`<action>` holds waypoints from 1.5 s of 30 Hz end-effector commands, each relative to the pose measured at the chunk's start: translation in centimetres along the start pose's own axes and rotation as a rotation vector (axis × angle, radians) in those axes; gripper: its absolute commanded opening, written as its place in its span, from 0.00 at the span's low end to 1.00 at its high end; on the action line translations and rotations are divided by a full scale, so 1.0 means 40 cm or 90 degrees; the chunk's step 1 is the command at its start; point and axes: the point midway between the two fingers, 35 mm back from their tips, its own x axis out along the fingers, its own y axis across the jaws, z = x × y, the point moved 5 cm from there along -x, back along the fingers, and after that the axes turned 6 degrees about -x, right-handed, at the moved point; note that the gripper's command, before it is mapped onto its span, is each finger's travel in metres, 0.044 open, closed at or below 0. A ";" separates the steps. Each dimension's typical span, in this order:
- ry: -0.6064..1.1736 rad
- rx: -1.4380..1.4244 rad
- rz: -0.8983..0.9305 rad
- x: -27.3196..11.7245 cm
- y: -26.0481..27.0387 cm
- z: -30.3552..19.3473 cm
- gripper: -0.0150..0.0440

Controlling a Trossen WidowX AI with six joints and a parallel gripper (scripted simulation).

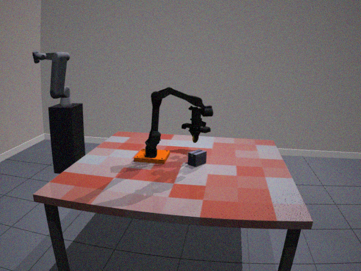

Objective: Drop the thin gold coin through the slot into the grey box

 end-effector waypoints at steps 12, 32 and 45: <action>0.001 0.052 0.002 0.000 -0.024 -0.022 0.25; 0.003 0.056 -0.002 -0.001 -0.109 -0.120 0.25; 0.006 0.054 -0.003 -0.001 -0.156 -0.193 0.25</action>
